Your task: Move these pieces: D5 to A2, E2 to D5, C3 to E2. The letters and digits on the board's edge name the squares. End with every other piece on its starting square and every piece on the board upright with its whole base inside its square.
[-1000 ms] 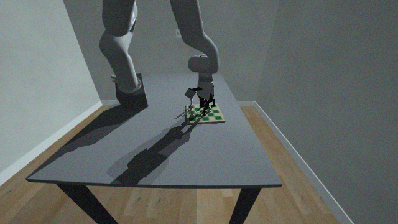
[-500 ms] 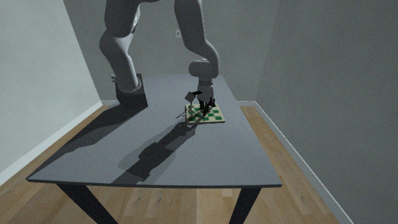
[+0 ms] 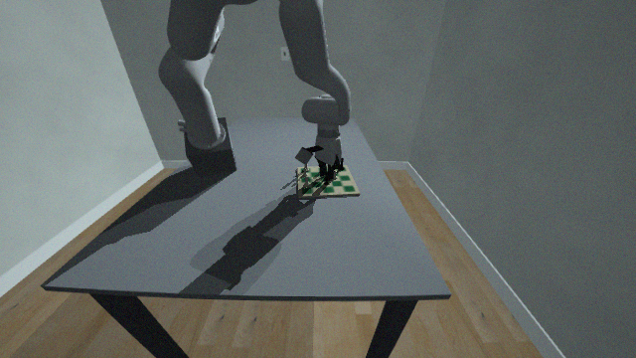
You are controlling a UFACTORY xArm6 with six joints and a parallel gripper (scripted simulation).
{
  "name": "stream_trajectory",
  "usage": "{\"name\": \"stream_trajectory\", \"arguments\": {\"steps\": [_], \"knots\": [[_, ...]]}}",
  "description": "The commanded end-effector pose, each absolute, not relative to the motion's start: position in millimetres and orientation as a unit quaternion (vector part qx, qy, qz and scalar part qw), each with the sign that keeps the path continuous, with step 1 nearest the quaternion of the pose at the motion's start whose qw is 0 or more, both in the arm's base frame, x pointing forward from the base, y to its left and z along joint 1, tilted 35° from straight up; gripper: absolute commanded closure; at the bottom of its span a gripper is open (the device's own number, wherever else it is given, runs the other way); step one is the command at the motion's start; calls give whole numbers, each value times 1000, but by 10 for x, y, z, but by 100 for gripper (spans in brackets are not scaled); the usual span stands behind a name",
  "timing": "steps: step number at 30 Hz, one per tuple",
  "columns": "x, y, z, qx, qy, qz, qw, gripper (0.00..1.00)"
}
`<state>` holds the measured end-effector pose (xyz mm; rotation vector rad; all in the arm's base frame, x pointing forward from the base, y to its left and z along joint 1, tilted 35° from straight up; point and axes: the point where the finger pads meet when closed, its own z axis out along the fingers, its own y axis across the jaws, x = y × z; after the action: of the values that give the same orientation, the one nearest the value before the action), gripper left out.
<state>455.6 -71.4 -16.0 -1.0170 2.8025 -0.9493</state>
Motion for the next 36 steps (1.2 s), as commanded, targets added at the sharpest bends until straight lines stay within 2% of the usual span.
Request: {"name": "stream_trajectory", "arguments": {"steps": [1,21,22,36], "knots": [[4567,-708,-151,-325,896,-304,8,66],[4567,-708,-151,-325,896,-304,8,66],[4567,-708,-151,-325,896,-304,8,100],[4567,-708,-151,-325,896,-304,8,100]]}}
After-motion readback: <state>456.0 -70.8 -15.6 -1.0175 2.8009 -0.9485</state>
